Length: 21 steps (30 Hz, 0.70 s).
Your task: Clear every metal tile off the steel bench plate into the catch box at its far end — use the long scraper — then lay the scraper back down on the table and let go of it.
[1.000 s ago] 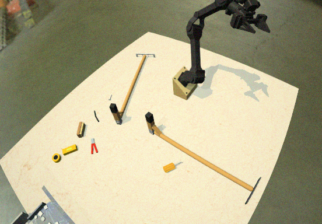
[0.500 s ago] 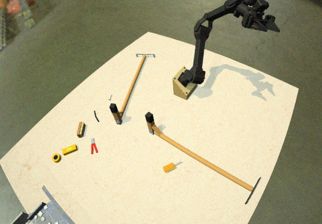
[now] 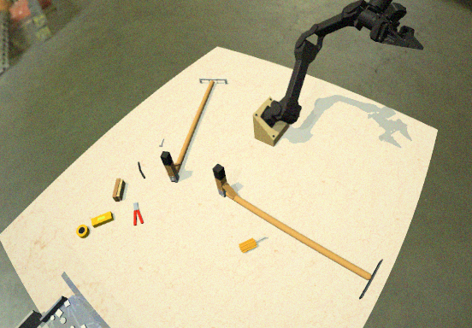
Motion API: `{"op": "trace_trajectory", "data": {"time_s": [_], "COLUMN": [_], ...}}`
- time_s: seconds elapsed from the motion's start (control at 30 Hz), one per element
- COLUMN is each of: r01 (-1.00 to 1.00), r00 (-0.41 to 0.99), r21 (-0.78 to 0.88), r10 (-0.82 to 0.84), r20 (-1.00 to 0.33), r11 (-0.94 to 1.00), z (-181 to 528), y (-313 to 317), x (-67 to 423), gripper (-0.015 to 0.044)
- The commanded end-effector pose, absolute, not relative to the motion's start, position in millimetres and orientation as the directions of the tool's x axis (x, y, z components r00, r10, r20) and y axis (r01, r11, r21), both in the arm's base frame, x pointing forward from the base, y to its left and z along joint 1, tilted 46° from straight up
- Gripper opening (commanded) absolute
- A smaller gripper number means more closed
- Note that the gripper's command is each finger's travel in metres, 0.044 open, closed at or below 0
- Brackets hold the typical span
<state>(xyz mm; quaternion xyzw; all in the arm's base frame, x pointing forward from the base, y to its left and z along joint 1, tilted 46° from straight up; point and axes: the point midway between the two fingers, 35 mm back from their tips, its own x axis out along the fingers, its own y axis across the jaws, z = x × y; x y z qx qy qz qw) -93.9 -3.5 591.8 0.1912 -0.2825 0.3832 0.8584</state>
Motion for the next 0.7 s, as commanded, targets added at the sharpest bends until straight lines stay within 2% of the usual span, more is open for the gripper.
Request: {"op": "trace_trajectory", "data": {"time_s": [0.0,0.67], "r01": [-0.765,-0.724], "r00": [0.534,0.492], "r21": [0.087,-0.057], "r10": [0.552,0.572], "r20": [0.641,0.657], "r11": [0.638,0.688], "z": [598,625], "y": [5,55], "x": [-98,-106], "gripper": [0.0440,0.0440]}}
